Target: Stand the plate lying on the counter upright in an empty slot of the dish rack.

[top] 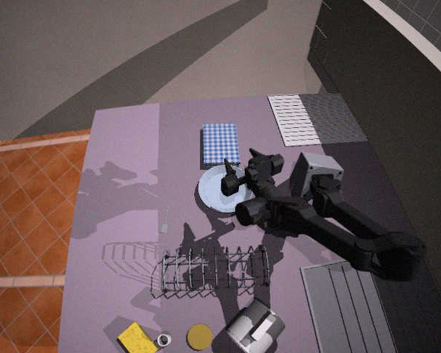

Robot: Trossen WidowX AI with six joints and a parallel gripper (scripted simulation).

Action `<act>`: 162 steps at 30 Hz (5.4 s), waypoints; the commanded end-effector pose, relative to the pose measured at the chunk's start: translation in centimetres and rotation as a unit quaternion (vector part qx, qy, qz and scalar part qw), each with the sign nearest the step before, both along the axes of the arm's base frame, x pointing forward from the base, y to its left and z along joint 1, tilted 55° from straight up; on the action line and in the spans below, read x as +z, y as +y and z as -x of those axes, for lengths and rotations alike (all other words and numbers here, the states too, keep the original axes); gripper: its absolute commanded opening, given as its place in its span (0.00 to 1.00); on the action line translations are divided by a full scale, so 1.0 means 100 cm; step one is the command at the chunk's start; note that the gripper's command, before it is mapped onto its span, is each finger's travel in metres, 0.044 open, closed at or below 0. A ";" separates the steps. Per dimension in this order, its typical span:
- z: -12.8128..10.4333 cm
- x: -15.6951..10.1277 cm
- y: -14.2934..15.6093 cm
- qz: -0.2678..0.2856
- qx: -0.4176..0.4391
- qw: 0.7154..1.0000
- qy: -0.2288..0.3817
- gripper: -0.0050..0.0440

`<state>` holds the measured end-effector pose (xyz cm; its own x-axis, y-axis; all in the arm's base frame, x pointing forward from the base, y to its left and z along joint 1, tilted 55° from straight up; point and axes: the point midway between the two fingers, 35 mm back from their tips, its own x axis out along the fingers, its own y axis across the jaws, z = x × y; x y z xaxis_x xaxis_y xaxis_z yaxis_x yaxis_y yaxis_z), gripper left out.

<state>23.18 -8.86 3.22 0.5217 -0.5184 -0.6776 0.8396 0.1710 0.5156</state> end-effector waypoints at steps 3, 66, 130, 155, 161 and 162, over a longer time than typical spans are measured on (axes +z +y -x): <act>0.000 0.000 0.000 0.000 0.000 1.000 0.000 0.92; 0.014 -0.040 0.072 0.133 0.520 0.831 0.146 1.00; 0.027 -0.073 0.159 0.278 0.781 0.550 0.098 0.30; 0.027 -0.084 0.175 0.279 0.780 0.553 0.096 0.30; 0.026 -0.084 0.176 0.280 0.779 0.553 0.094 0.30; 0.025 -0.084 0.176 0.280 0.779 0.554 0.094 0.30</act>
<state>20.76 8.78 -5.05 0.5821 0.3076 -0.7527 -0.5251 0.8490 -0.0591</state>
